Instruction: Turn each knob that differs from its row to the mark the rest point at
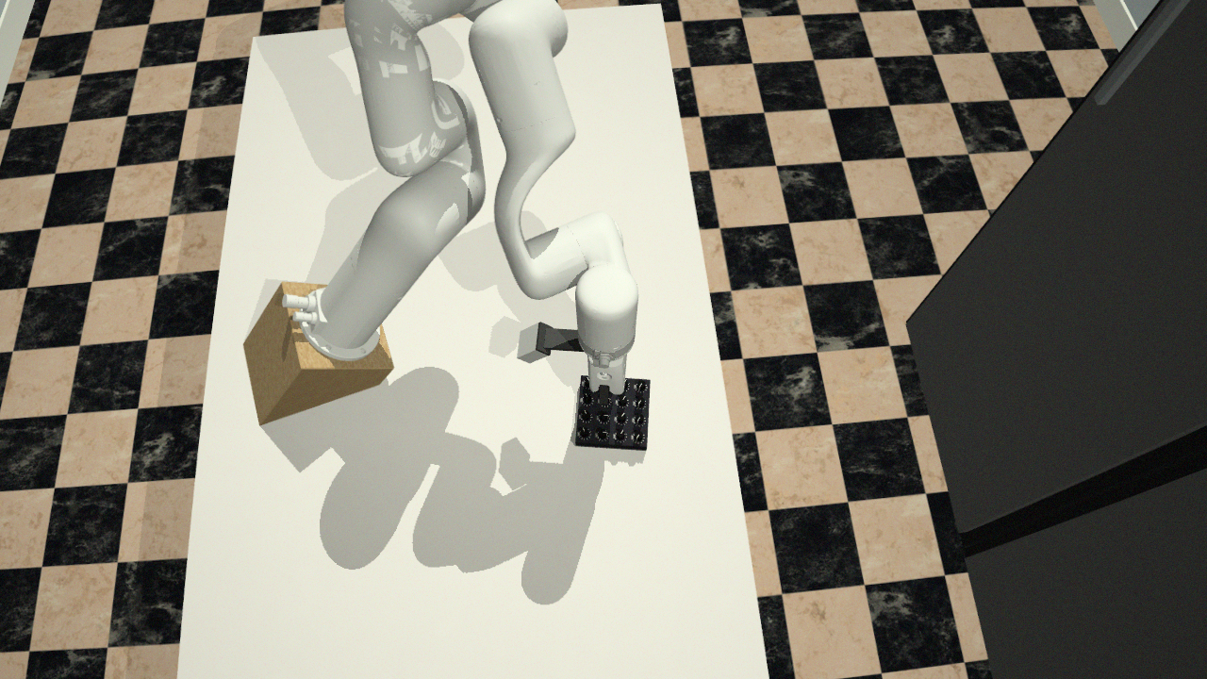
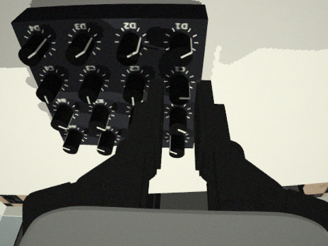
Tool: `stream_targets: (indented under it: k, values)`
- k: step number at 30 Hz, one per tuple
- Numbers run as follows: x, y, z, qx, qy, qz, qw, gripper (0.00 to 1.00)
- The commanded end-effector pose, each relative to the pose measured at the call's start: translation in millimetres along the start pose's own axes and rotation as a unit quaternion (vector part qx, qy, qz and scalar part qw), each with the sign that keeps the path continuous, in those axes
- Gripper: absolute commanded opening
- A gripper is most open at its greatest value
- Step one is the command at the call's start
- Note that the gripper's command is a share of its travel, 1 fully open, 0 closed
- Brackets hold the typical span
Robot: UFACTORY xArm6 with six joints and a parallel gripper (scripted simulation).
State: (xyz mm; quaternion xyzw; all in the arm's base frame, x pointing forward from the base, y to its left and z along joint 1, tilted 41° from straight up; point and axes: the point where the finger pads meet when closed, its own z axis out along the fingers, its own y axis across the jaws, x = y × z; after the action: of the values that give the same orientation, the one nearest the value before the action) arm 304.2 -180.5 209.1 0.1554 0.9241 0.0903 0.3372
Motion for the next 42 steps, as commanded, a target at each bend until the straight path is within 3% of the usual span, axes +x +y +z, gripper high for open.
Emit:
stream_targets:
  k: [1, 42]
  values:
    - [-1.1, -0.2, 2.0, 0.001, -0.001, 0.000, 1.000, 0.19]
    - [-1.1, -0.2, 8.8, 0.001, -0.001, 0.000, 1.000, 0.19]
